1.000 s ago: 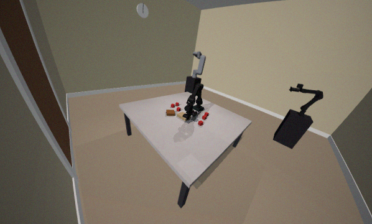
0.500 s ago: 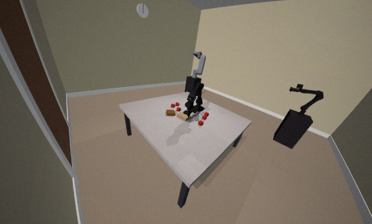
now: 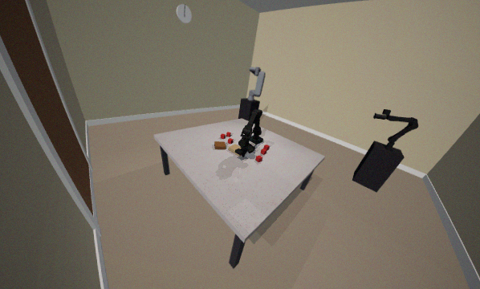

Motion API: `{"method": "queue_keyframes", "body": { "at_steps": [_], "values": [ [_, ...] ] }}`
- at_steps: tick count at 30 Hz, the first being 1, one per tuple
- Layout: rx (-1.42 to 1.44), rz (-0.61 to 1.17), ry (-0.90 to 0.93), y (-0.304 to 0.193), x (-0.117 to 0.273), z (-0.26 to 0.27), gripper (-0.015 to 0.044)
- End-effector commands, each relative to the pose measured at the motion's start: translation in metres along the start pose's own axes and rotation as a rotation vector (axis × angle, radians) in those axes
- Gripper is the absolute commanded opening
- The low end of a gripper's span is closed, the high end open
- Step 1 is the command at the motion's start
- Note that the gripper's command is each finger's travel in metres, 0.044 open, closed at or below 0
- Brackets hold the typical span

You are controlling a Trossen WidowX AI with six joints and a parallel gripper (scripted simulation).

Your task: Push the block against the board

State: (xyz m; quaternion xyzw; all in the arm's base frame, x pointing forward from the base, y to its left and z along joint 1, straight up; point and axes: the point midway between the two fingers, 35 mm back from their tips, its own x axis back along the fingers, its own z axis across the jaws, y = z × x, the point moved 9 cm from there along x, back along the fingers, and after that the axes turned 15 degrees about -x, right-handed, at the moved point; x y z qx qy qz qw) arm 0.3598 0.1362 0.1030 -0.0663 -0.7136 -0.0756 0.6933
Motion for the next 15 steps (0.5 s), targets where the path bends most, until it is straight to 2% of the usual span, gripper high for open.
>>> {"method": "queue_keyframes", "body": {
  "at_steps": [1,15],
  "values": [
    [-0.012,-0.007,-0.009,-0.001,0.001,-0.001,0.0],
    [-0.012,-0.005,-0.01,-0.023,0.001,-0.009,0.0]
  ]
}}
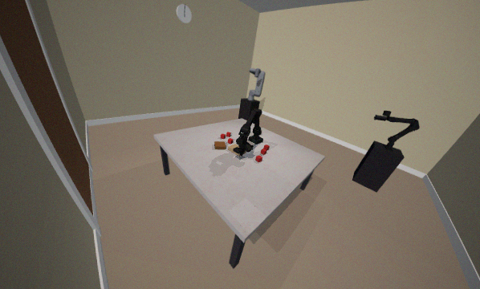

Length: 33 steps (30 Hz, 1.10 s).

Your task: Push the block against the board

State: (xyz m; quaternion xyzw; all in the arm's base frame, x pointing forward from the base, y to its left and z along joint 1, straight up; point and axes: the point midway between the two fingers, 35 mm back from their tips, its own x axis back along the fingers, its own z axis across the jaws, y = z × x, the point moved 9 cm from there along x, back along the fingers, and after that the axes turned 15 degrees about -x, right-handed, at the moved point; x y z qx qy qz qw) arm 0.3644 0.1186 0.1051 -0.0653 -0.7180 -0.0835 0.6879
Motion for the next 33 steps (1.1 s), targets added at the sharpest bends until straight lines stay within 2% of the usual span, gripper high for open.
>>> {"method": "queue_keyframes", "body": {
  "at_steps": [1,33],
  "values": [
    [-0.002,0.009,0.002,-0.008,-0.002,-0.001,0.0],
    [-0.001,0.014,0.001,-0.059,-0.001,-0.016,0.0]
  ]
}}
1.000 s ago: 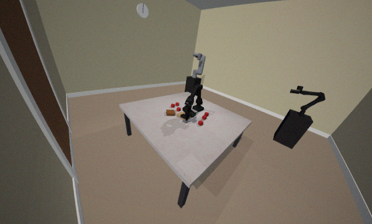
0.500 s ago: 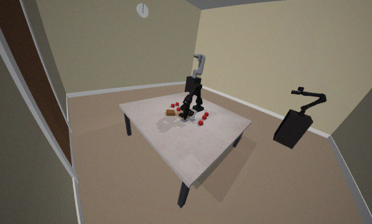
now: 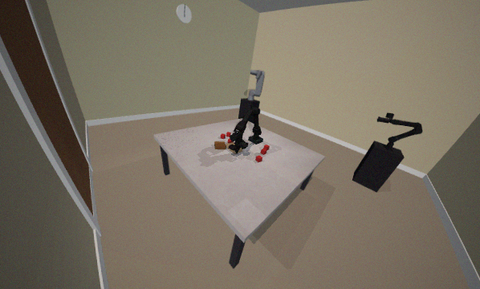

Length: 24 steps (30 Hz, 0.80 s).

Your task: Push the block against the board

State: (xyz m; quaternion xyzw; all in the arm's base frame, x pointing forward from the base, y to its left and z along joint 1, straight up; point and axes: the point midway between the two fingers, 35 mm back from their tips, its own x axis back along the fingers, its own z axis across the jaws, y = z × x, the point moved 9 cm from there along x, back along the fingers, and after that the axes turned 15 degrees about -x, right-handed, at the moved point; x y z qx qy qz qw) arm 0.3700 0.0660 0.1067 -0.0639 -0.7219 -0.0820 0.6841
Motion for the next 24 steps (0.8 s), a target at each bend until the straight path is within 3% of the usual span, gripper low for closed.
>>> {"method": "queue_keyframes", "body": {
  "at_steps": [1,24],
  "values": [
    [-0.006,0.016,0.012,-0.011,-0.004,0.001,0.0],
    [-0.006,0.02,0.011,-0.048,-0.003,-0.007,0.0]
  ]
}}
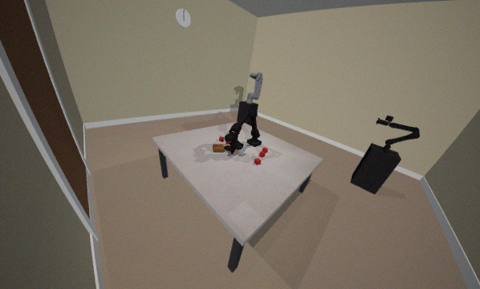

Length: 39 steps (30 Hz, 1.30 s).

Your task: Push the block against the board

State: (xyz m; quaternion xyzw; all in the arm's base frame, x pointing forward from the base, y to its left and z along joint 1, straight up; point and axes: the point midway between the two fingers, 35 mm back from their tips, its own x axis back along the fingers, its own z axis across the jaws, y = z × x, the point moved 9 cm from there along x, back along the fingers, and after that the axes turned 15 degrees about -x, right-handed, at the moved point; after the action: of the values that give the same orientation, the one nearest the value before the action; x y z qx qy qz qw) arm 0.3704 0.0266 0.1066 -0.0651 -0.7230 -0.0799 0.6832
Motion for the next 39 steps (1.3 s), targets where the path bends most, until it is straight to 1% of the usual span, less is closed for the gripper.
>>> {"method": "queue_keyframes", "body": {
  "at_steps": [1,36,37,39],
  "values": [
    [-0.007,0.015,0.014,-0.009,-0.004,0.002,0.0],
    [-0.007,0.01,0.015,0.044,-0.004,0.01,0.0],
    [-0.004,0.008,0.019,0.04,-0.002,0.01,0.0],
    [-0.006,0.009,0.017,0.041,0.023,0.009,0.0]
  ]
}}
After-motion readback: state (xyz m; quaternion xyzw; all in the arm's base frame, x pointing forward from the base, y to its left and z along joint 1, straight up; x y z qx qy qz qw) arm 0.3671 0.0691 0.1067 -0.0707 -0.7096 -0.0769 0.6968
